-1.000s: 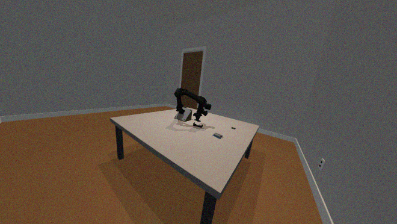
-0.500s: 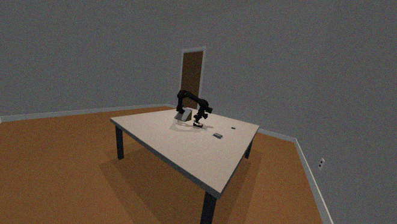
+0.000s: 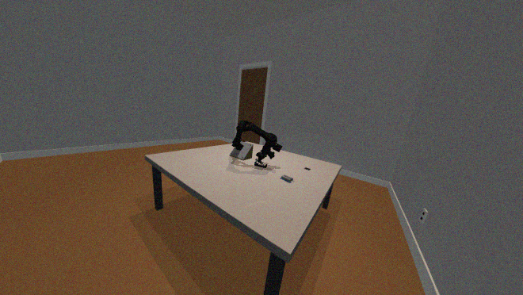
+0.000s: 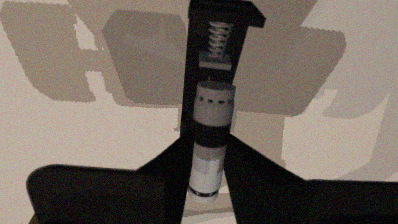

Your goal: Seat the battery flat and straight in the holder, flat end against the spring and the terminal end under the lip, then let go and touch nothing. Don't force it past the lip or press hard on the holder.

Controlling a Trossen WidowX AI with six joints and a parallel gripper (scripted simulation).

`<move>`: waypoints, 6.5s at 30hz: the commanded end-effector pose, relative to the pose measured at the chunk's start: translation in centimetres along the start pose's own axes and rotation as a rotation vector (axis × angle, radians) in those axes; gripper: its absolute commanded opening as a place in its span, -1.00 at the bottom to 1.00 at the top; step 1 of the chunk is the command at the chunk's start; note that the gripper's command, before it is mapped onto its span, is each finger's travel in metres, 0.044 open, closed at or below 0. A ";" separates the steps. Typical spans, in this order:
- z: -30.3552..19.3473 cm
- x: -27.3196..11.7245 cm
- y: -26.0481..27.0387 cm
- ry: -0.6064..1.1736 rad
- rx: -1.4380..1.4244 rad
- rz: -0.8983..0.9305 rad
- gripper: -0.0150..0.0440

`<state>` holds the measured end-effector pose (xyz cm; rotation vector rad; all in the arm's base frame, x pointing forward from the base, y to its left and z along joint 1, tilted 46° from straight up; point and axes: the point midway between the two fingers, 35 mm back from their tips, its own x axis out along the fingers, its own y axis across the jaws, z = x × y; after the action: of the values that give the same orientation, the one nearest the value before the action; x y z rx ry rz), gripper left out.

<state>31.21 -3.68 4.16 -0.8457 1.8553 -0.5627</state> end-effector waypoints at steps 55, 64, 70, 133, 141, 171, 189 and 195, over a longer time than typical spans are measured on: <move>2.8 0.2 0.2 0.029 -0.020 0.006 -0.29; 2.8 0.4 0.3 -0.009 -0.018 0.013 -0.29; 2.8 0.6 0.3 -0.034 -0.016 0.018 -0.29; 2.0 1.9 0.1 -0.296 0.014 0.049 -0.29; 1.8 2.0 0.1 -0.310 0.015 0.049 -0.29; 0.6 2.3 0.1 -0.318 0.015 0.049 -0.29; 0.2 1.1 0.2 -0.314 0.015 0.050 0.06; 0.2 1.1 0.2 -0.314 0.015 0.050 0.06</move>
<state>30.87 -4.50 2.98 -0.8355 1.5887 -0.3829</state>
